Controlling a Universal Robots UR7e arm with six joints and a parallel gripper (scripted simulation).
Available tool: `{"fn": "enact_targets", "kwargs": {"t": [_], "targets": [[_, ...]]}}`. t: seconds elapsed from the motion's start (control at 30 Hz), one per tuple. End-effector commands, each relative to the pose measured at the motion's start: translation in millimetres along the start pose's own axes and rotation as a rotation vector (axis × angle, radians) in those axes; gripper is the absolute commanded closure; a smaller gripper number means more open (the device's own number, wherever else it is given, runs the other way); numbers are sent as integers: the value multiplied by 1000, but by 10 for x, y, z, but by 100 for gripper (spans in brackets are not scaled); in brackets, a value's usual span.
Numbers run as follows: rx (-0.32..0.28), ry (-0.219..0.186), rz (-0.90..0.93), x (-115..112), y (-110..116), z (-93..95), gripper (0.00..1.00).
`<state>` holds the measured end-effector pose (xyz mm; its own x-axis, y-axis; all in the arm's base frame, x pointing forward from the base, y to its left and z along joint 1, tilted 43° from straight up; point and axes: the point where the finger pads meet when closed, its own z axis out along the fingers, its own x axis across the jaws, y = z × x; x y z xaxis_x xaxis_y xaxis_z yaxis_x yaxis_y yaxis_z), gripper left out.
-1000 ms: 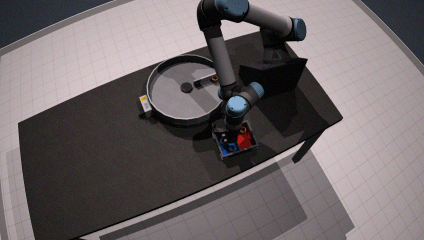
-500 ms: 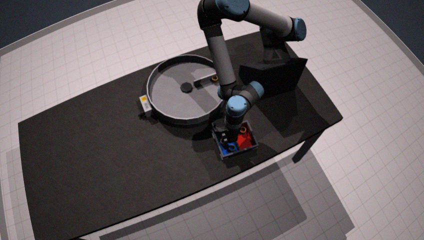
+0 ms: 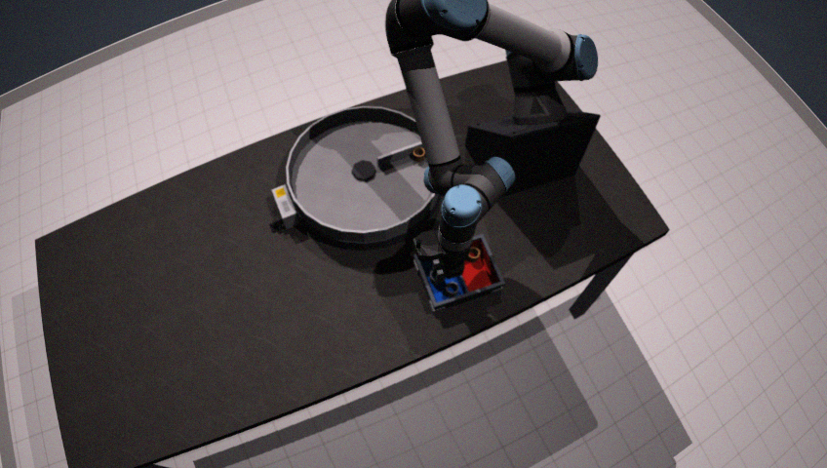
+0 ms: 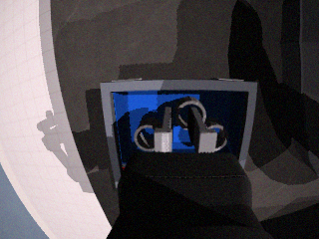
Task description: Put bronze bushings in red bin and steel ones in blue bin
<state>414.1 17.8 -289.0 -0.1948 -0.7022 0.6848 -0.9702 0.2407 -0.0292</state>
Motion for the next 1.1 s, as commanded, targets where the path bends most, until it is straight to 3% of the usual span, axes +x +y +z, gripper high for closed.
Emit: {"fn": "enact_targets", "kwargs": {"t": [0.0, 0.37, 0.53, 0.73, 0.9, 1.07], "targets": [[1, -1, 0, -1, -4, -22, 58], [1, -1, 0, -1, -4, -41, 58], [1, -1, 0, -1, -3, -560, 58], [1, -1, 0, -1, -3, -567, 58], [1, -1, 0, -1, -3, -1063, 58], [1, -1, 0, -1, -3, -1096, 58]]}}
